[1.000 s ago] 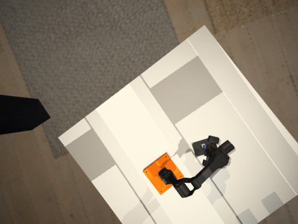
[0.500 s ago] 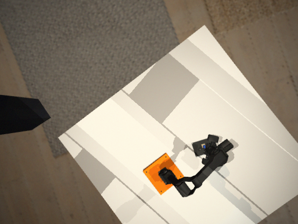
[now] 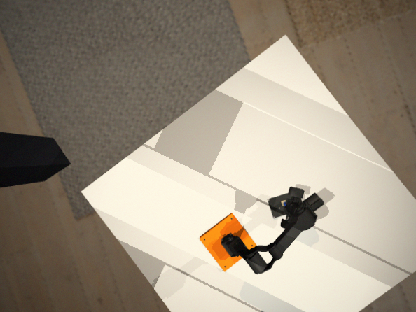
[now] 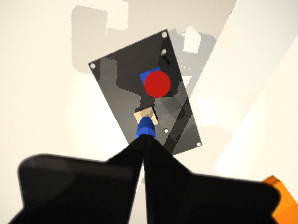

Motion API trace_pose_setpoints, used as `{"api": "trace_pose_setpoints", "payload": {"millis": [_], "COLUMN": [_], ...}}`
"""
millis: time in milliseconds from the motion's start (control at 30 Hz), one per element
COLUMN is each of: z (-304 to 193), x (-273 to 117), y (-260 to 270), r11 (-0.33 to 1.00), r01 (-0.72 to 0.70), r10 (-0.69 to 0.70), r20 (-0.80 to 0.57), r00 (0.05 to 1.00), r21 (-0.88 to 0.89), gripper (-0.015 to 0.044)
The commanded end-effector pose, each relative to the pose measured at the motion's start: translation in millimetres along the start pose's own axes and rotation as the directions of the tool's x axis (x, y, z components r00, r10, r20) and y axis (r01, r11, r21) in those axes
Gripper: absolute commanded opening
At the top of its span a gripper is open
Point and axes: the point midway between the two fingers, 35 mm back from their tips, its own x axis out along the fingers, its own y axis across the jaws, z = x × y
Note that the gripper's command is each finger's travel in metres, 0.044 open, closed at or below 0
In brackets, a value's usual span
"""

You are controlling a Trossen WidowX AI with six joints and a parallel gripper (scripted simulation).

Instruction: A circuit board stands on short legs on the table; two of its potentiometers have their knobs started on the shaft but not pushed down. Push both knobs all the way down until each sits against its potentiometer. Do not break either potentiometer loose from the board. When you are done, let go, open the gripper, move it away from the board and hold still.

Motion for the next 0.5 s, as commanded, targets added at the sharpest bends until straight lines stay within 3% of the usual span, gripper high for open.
{"api": "trace_pose_setpoints", "payload": {"millis": [0,467], "z": [-0.9,-0.9], "x": [2.9,4.0], "y": [-0.2,-0.2], "r11": [1.0,1.0], "r01": [0.002,0.002], "r10": [-0.002,-0.002], "r20": [-0.006,-0.006], "r00": [1.0,1.0], "r21": [0.003,0.003], "gripper": [0.0,0.0]}}
